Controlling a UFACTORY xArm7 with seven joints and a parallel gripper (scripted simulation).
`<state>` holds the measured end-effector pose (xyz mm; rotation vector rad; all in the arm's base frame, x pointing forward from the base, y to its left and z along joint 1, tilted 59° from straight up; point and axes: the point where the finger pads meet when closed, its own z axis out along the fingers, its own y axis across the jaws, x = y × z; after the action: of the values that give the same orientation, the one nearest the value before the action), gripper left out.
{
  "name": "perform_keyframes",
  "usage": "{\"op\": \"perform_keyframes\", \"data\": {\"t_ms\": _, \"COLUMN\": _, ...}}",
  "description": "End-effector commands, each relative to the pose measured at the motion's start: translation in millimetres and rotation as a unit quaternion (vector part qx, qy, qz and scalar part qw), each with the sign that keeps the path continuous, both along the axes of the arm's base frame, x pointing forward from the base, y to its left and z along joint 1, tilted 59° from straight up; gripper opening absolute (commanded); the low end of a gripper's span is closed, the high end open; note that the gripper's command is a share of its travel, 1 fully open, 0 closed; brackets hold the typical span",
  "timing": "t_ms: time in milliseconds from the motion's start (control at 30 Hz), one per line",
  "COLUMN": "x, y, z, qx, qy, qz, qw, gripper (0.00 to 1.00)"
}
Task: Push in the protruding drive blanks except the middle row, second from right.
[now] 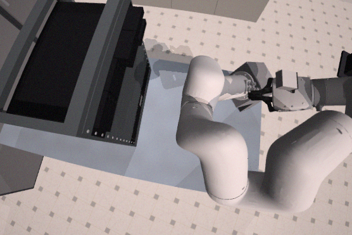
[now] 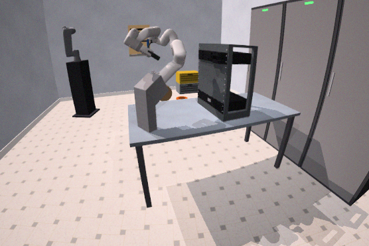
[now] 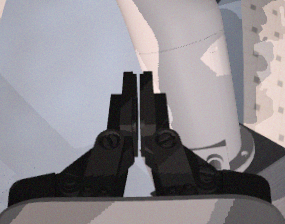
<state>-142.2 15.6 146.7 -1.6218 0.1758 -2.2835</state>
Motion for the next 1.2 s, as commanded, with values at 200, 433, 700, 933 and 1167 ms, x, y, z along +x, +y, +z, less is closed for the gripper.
{"op": "perform_keyframes", "data": {"t_ms": 200, "x": 27, "y": -44, "z": 24, "qx": 0.131, "qy": -0.062, "qz": 0.061, "qw": 0.988, "gripper": 0.0}}
{"op": "perform_keyframes", "data": {"t_ms": 433, "x": 44, "y": -67, "z": 38, "qx": 0.21, "qy": -0.095, "qz": 0.104, "qw": 0.968, "gripper": 0.0}}
{"op": "perform_keyframes", "data": {"t_ms": 700, "x": 61, "y": -88, "z": 52, "qx": 0.289, "qy": -0.123, "qz": 0.149, "qw": 0.938, "gripper": 0.0}}
{"op": "perform_keyframes", "data": {"t_ms": 933, "x": 79, "y": -107, "z": 65, "qx": 0.365, "qy": -0.146, "qz": 0.193, "qw": 0.899, "gripper": 0.0}}
{"op": "perform_keyframes", "data": {"t_ms": 1167, "x": 93, "y": -122, "z": 74, "qx": 0.425, "qy": -0.161, "qz": 0.228, "qw": 0.861, "gripper": 0.0}}
